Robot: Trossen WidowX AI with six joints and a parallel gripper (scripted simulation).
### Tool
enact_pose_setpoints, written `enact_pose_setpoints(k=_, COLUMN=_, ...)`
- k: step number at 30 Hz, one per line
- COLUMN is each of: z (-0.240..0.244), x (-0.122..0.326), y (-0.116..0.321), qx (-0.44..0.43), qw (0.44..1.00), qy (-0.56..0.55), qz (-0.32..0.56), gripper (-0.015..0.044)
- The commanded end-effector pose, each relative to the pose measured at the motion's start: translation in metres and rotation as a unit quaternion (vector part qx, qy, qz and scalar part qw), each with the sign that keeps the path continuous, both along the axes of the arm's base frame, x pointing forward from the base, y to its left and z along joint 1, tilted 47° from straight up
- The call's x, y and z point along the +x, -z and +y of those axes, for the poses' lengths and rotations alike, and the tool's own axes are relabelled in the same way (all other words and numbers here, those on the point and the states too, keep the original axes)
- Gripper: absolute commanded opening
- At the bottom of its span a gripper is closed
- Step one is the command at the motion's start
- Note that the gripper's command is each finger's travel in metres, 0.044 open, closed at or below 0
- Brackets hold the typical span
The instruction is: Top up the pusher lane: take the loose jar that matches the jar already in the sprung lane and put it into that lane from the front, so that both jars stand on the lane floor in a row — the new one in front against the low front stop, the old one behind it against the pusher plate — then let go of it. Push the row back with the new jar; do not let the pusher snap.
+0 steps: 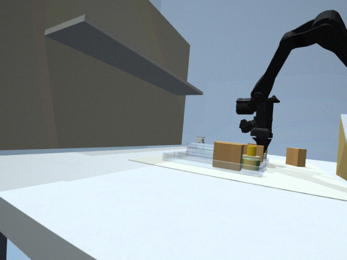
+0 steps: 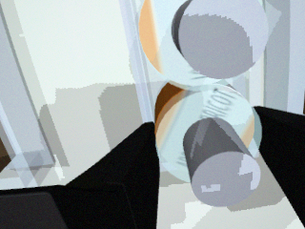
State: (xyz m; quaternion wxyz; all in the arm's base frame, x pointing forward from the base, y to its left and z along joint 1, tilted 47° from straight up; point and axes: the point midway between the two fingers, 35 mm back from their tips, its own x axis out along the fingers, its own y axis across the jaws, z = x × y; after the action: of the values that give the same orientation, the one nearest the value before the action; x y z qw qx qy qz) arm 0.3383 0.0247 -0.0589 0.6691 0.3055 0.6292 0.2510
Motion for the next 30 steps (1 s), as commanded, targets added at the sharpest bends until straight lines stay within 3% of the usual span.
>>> enact_pose_setpoints(k=1, z=0.0, x=0.0, y=0.0, qx=0.0, qw=1.0, qy=-0.002, qz=-0.001, gripper=0.0263)
enact_pose_setpoints(k=2, z=0.0, x=0.0, y=0.0, qx=0.0, qw=1.0, qy=-0.002, qz=-0.001, gripper=0.0289)
enact_pose_setpoints(k=19, z=-0.015, x=-0.003, y=-0.014, qx=-0.001, qw=1.0, qy=-0.002, qz=-0.001, gripper=0.0289)
enact_pose_setpoints(k=30, z=-0.013, x=-0.036, y=-0.012, qx=-0.001, qw=1.0, qy=-0.002, qz=0.0, gripper=0.0289)
